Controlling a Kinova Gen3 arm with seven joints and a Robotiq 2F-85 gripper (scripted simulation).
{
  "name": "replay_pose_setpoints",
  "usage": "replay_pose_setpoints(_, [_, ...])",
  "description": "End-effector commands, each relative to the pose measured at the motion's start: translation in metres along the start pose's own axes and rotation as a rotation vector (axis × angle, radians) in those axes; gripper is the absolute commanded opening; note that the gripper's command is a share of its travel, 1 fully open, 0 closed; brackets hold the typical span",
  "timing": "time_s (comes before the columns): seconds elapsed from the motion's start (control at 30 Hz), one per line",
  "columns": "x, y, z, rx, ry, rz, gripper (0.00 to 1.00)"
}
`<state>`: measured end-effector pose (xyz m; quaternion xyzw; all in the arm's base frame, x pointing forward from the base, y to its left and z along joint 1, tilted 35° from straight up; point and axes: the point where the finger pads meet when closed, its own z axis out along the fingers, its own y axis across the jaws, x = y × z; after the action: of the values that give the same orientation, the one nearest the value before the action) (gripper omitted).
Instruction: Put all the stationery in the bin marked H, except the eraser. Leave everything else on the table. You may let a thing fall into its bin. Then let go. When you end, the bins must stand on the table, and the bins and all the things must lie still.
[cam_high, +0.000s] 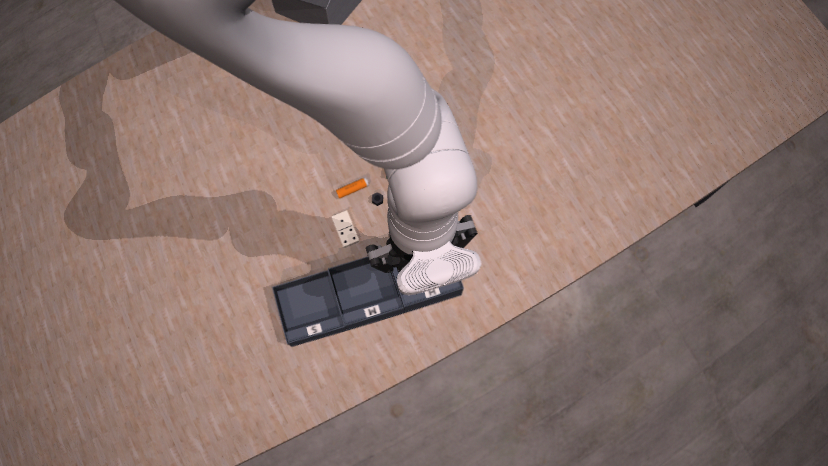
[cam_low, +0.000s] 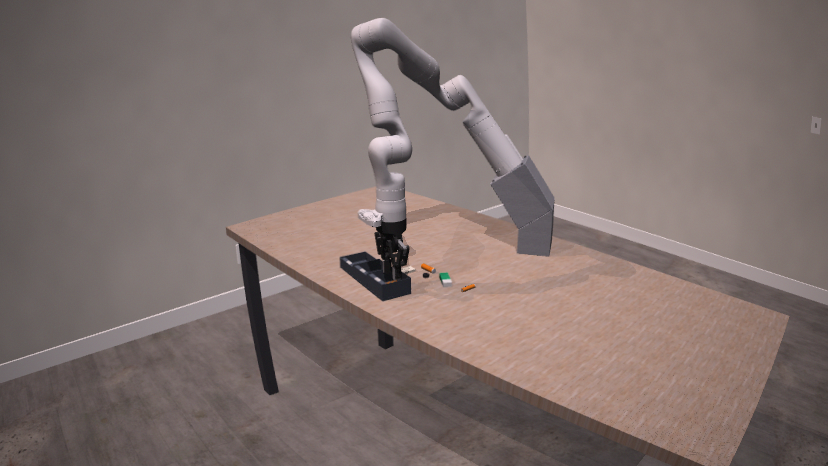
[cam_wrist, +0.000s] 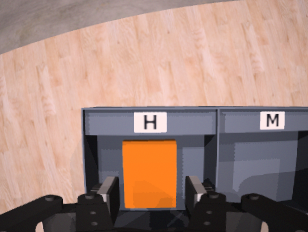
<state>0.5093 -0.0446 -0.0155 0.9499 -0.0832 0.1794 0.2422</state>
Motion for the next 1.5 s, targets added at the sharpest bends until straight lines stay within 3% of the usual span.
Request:
replay_pose_setpoints(0.0, [0.003, -0.001, -0.007, 0.006, 0.005, 0.003, 0.46])
replay_pose_setpoints(0.1, [0.003, -0.001, -0.008, 0.006, 0.005, 0.003, 0.46])
replay_pose_setpoints(0.27, [0.003, -0.001, -0.03, 0.006, 0.005, 0.003, 0.46])
replay_pose_setpoints(0.7, [0.003, -0.001, -0.03, 0.006, 0.005, 0.003, 0.46])
replay_pose_setpoints(0.73, [0.003, -0.001, -0.034, 0.006, 0.005, 0.003, 1.0])
replay_pose_setpoints(1.47, [0.003, -0.001, -0.114, 0.006, 0.005, 0.003, 1.0])
